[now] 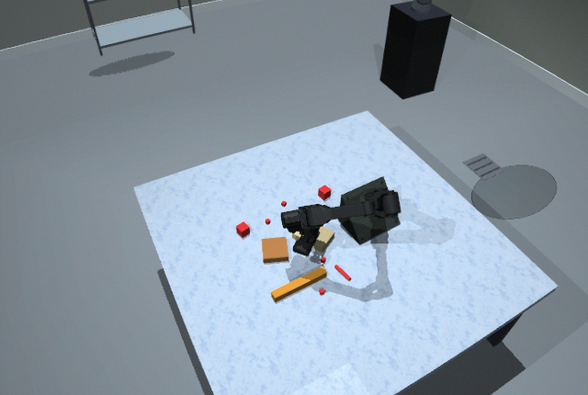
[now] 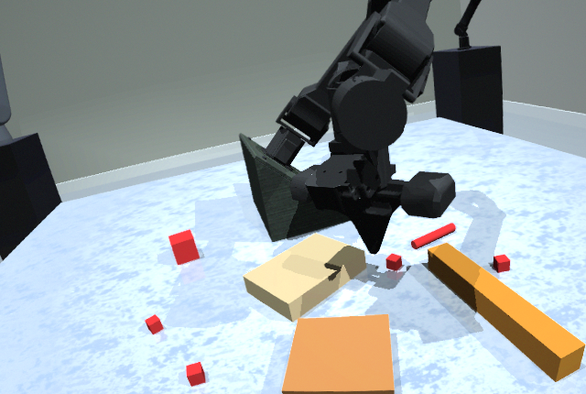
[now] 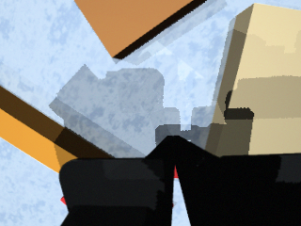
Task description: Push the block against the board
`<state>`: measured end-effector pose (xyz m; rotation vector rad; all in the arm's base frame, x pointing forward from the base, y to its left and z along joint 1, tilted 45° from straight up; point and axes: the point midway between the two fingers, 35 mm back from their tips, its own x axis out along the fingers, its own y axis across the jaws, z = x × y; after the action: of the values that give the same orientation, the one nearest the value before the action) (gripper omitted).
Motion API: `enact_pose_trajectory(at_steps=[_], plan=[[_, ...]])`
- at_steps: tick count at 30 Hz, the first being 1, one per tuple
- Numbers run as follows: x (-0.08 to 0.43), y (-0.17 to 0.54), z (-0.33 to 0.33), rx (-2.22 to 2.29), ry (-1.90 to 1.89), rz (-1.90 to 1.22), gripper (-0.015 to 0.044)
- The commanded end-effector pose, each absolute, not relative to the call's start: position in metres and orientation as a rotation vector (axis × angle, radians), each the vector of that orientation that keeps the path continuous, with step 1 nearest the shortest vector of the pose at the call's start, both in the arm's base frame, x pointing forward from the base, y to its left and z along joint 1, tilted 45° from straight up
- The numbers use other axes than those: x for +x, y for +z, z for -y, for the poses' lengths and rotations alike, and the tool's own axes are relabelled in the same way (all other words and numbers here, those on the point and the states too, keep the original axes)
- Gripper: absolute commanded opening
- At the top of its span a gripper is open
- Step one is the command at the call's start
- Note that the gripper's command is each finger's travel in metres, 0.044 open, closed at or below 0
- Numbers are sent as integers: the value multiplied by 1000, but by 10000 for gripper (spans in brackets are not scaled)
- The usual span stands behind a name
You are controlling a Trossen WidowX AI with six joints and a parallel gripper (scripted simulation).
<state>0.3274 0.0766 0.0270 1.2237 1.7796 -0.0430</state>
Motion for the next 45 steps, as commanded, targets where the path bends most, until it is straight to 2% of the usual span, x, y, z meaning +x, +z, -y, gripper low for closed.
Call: enact_pose_trajectory(at_steps=[1,23,45], plan=[[330,24,-75,1190,-1,-1769,0],[355,-7,-40,622,606,-1548,0],[372,-44,-3,39,1111,-1191,0]])
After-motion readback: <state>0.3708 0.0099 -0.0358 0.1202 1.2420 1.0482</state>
